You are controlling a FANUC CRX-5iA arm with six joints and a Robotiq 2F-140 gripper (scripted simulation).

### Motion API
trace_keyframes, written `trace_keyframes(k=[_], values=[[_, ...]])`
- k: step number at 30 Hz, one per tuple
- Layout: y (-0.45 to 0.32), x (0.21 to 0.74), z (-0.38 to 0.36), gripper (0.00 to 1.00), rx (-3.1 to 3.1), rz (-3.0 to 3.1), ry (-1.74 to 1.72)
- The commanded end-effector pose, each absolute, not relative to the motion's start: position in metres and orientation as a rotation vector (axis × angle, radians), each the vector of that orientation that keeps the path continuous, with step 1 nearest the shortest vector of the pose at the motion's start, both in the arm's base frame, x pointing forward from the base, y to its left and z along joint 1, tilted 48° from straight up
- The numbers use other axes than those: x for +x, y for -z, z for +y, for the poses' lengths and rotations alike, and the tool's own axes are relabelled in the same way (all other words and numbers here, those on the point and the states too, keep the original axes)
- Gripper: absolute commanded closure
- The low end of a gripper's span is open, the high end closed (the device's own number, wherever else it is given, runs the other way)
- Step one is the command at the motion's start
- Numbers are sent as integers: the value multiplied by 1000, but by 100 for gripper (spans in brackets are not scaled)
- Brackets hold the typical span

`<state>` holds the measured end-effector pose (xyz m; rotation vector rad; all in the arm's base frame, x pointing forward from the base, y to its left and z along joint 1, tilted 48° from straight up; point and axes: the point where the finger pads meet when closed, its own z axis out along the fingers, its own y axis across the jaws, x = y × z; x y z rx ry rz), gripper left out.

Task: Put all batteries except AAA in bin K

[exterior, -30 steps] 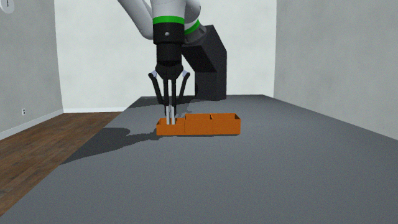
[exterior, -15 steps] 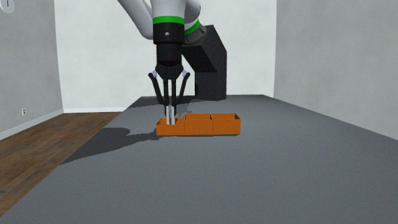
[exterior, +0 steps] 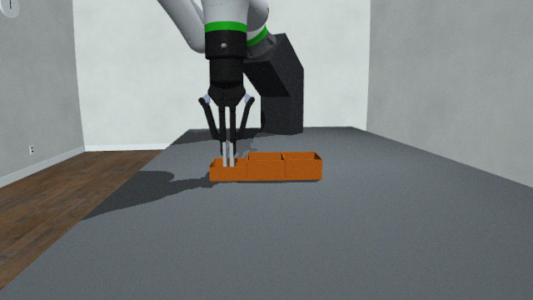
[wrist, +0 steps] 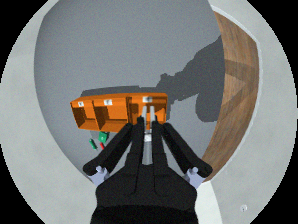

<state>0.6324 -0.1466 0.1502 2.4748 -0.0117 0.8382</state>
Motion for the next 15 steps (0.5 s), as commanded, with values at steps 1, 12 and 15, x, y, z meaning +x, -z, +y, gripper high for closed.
trace_keyframes(k=[1,12,15], values=[[-151,632,-146,95,2475,-12,-839],[-159,625,-140,95,2475,-12,-839],[-162,623,-138,95,2475,-12,-839]])
